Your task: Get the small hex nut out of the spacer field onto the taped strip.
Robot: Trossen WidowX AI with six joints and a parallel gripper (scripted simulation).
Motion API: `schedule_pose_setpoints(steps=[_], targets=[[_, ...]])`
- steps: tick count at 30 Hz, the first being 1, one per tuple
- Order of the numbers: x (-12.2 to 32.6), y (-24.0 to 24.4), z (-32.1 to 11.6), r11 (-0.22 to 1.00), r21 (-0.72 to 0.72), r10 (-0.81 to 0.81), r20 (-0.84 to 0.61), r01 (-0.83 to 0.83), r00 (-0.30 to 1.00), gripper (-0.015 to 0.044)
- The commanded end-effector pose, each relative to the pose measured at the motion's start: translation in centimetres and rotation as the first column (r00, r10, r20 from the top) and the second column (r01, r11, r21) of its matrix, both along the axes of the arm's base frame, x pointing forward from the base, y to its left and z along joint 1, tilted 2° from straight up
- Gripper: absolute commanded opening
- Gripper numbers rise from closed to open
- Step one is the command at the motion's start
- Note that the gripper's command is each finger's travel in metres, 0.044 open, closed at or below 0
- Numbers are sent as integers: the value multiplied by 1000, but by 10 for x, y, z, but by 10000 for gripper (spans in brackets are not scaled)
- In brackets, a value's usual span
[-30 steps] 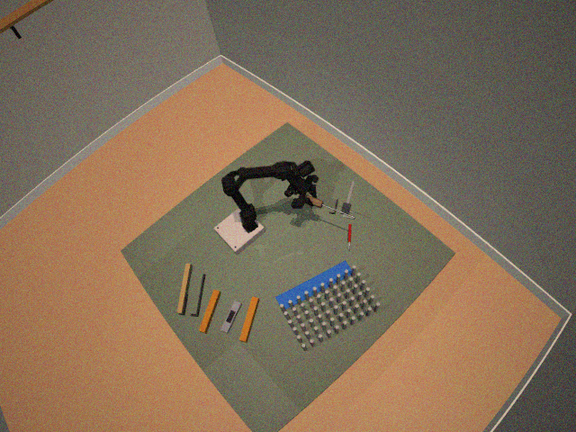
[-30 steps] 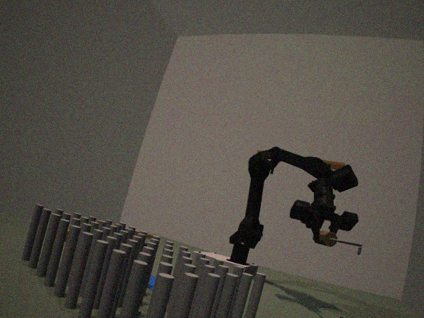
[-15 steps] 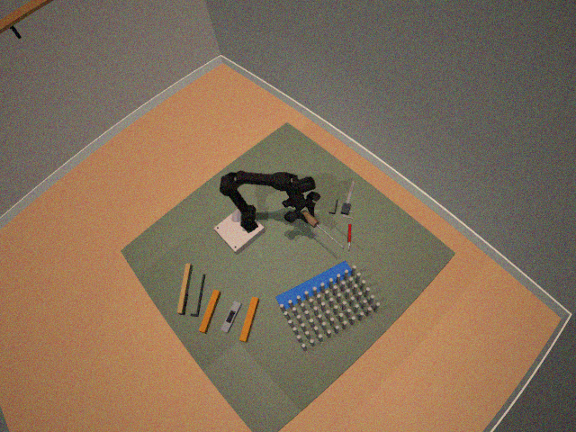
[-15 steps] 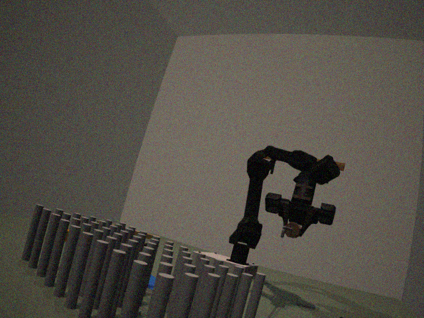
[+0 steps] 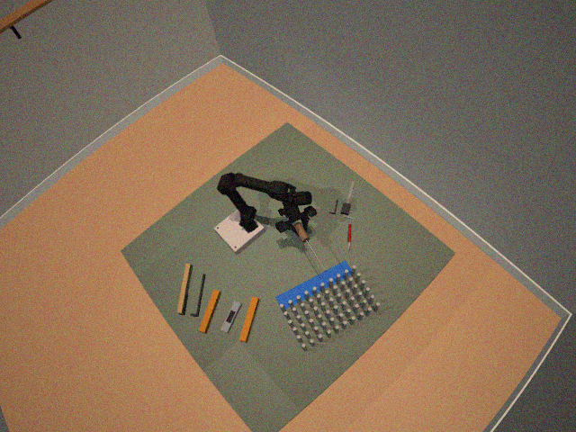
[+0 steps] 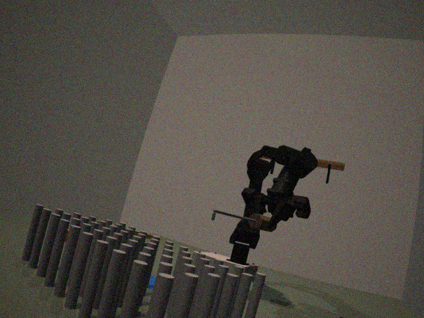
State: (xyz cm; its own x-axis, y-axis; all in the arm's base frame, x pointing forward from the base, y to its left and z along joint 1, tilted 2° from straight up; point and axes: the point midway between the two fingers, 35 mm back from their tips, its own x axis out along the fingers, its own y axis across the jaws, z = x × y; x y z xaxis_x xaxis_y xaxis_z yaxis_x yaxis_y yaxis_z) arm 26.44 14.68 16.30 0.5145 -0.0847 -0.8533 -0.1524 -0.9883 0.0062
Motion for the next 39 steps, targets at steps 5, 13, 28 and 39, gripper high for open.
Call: schedule_pose_setpoints(steps=[5, 13, 28, 39], targets=[[5, 0, -17, 1000, 2, -18, 10, 18, 1000, 0], [10, 5, -65, 1000, 3, -20, 11, 19, 1000, 0], [-1, -2, -148, 1000, 4, -21, 13, 21, 1000, 0], [1, -4, -154, 1000, 5, -21, 14, 21, 1000, 0]])
